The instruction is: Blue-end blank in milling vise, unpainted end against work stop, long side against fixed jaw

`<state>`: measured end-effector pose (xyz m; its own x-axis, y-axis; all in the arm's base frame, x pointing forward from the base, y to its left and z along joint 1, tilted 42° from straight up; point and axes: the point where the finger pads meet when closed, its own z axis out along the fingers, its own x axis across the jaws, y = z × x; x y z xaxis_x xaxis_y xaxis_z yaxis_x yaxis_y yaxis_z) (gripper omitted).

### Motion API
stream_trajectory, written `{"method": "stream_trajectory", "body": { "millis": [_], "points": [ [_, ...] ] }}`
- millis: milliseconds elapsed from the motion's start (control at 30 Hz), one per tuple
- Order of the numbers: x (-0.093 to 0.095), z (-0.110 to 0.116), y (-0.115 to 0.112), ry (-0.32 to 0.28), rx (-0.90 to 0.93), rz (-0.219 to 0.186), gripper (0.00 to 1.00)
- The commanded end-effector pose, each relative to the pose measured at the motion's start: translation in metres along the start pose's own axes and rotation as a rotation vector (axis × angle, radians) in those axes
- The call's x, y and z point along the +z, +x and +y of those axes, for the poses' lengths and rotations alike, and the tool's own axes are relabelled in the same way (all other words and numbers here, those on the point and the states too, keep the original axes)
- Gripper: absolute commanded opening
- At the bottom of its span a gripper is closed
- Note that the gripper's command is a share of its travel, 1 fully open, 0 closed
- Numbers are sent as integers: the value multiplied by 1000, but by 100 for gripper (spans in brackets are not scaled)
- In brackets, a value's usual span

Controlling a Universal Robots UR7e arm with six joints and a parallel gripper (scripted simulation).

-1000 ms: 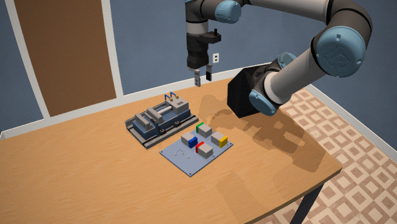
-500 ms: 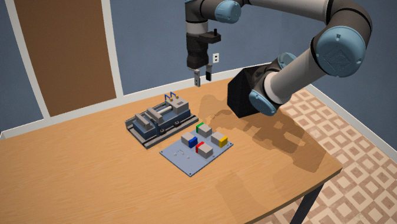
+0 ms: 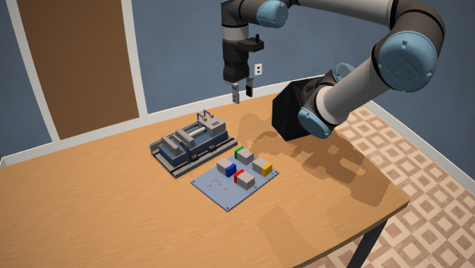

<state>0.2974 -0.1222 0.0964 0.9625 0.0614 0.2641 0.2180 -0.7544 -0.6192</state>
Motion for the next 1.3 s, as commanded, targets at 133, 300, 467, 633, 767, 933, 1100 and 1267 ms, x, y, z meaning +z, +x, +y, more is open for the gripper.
{"method": "stream_trajectory", "body": {
  "millis": [133,300,467,633,767,933,1100,1267],
  "points": [
    [0,0,0,-1,0,0,100],
    [0,59,-10,-1,0,0,100],
    [0,59,-10,-1,0,0,100],
    [0,59,-10,-1,0,0,100],
    [0,63,-10,-1,0,0,100],
    [0,70,-11,-1,0,0,100],
    [0,70,-11,-1,0,0,100],
    [0,70,-11,-1,0,0,100]
  ]
}}
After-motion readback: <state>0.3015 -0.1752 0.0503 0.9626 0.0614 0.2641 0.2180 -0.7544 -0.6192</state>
